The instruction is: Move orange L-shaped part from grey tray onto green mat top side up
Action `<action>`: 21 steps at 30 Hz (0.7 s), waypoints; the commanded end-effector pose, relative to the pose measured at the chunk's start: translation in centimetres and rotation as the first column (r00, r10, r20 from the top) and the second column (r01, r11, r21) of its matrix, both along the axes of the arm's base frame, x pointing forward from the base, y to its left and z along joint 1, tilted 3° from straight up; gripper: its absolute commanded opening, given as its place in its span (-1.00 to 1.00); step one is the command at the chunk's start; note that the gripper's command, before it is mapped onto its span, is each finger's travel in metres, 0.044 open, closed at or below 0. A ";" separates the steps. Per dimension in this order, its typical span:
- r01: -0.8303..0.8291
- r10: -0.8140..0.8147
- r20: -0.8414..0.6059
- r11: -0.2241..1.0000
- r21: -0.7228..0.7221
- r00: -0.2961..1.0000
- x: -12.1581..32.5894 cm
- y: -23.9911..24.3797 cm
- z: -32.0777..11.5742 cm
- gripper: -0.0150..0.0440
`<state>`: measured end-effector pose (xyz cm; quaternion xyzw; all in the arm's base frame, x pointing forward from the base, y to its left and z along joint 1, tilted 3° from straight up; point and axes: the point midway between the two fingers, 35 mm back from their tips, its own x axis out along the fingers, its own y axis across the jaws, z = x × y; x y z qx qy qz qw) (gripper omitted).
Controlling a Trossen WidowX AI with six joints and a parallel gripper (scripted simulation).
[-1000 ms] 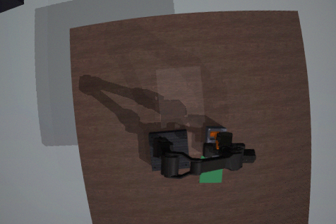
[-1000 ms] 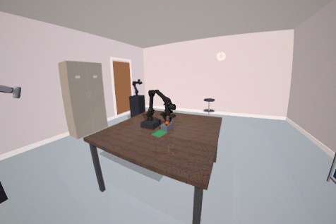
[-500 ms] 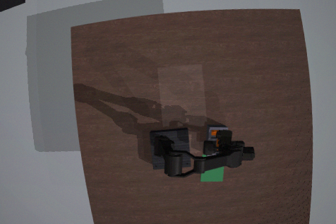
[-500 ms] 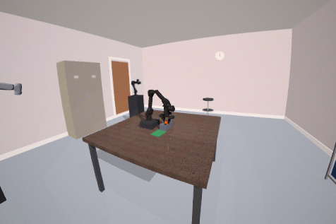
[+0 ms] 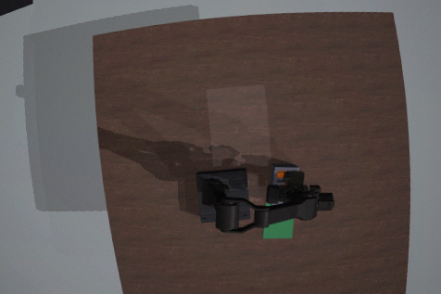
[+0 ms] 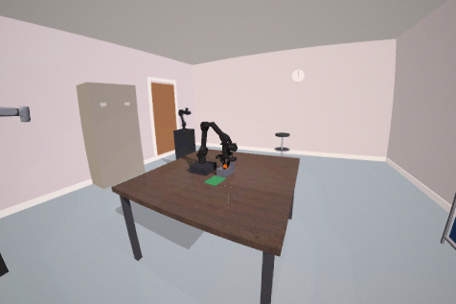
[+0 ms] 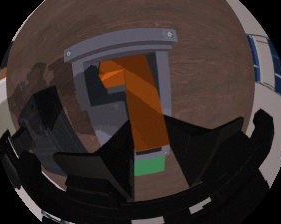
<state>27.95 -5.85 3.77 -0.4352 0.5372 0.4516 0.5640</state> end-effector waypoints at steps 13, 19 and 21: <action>0.000 0.000 0.001 1.000 -0.002 1.000 0.0 0.0 0.6 -0.49; 0.001 -0.001 0.000 1.000 -0.004 1.000 0.0 -0.1 1.5 -0.49; 0.001 -0.001 -0.001 1.000 -0.004 1.000 0.0 -0.1 1.8 -0.49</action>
